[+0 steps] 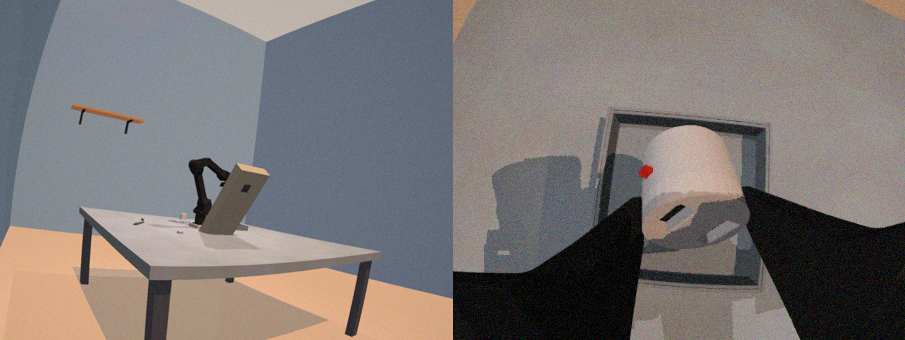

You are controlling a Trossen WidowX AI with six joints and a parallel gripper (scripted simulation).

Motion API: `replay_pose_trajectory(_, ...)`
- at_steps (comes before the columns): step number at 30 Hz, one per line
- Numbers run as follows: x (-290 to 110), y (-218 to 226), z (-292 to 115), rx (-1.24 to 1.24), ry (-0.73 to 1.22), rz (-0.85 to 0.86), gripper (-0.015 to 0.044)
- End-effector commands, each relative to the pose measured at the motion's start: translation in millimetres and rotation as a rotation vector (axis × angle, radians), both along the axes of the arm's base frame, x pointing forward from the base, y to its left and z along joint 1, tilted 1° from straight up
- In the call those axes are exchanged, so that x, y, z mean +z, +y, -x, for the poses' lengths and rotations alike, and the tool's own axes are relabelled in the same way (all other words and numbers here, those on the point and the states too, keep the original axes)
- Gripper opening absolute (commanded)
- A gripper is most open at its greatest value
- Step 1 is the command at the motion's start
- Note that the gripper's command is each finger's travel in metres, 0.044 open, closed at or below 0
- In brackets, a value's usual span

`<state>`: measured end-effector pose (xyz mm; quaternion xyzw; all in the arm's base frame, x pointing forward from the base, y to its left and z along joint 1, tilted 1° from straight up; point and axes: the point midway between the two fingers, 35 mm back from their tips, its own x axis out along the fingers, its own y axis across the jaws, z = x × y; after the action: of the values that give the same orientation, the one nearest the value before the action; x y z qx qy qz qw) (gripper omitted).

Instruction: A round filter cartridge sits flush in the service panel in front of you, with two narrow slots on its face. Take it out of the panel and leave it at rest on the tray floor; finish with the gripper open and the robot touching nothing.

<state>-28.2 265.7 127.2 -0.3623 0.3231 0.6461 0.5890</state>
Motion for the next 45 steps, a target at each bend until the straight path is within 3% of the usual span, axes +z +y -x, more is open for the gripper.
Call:
replay_pose_trajectory(1, -16.1, 1.0, -0.2, 0.003, -0.005, 0.004, 0.0000)
replay_pose_trajectory(15, -63.9, -0.9, -1.1, 0.003, -0.005, 0.005, 0.0000)
replay_pose_trajectory(32, -61.7, -2.3, -1.1, 0.000, -0.004, 0.016, 0.0440)
replay_pose_trajectory(36, -52.8, -1.2, -0.9, 0.000, -0.004, 0.016, 0.0440)
replay_pose_trajectory(41, 5.2, -4.6, -0.3, 0.000, -0.004, 0.019, 0.0440)
replay_pose_trajectory(45, -6.6, -2.4, 0.1, 0.005, -0.004, 0.019, 0.0440)
